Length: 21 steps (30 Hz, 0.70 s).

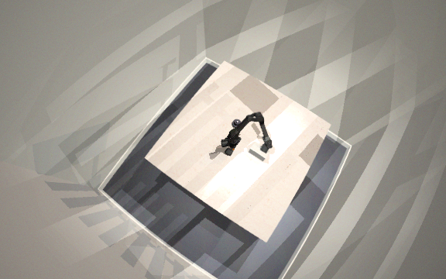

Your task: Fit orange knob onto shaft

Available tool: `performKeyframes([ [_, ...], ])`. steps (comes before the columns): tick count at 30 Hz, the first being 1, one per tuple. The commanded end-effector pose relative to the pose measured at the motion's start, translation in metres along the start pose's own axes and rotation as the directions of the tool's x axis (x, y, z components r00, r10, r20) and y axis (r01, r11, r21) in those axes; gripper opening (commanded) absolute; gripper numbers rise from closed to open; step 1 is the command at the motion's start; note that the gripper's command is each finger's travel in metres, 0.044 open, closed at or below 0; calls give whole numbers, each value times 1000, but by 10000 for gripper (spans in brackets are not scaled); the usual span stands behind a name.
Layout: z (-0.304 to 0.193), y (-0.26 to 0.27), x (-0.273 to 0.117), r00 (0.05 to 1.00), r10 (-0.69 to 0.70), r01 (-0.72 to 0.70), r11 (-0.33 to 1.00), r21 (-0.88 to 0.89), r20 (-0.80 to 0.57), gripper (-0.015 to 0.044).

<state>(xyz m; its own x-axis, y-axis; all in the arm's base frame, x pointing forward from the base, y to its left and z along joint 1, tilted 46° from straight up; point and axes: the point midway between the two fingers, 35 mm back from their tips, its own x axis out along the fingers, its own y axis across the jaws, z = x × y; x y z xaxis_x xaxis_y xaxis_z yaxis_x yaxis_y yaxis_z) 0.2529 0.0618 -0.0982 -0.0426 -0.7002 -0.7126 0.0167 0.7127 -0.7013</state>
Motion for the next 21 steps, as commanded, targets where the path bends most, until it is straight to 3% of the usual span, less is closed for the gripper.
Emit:
performKeyframes([
  [1, 0, -1, 1, 1000, -5, 5, 1000, -7, 3, 177],
  [6, 0, -1, 1, 1000, -5, 5, 1000, -7, 3, 144],
  [12, 4, 2, -18, 1000, -1, 1, 1000, -7, 3, 0],
  [21, 7, 6, -71, 1000, 3, -3, 1000, -9, 3, 0],
])
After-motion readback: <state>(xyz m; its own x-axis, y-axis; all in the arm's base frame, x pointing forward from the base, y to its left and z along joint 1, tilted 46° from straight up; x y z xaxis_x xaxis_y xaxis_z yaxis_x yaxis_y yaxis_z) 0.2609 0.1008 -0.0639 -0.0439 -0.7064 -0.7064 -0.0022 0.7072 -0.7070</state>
